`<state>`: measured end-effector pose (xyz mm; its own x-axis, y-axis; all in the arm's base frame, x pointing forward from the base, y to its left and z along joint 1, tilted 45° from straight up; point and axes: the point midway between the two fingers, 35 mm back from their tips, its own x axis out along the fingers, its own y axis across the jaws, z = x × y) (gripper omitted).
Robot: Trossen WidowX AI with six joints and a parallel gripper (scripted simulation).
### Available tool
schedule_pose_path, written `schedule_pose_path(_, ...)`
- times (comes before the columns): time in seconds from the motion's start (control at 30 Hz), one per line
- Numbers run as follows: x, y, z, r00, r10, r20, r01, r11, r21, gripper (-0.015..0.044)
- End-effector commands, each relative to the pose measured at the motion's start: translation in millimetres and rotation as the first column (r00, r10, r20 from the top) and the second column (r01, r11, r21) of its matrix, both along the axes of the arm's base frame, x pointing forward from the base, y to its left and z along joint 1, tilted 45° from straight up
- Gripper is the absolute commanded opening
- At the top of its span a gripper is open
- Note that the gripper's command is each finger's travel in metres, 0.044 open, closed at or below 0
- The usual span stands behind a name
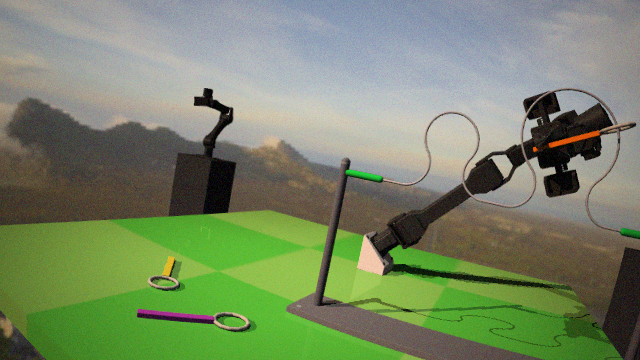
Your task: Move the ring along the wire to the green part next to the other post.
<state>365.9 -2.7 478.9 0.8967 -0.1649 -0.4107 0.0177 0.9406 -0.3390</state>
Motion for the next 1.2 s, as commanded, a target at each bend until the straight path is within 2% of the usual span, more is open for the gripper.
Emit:
schedule_pose_path(0.0,0.1,1.9,-0.6,1.000,0.004,0.005,-0.004,0.998,0.065,-0.0150)
schedule_pose_path(1.17,2.5,17.5,-3.2,0.998,0.015,0.056,-0.040,0.874,0.484,-0.0150)
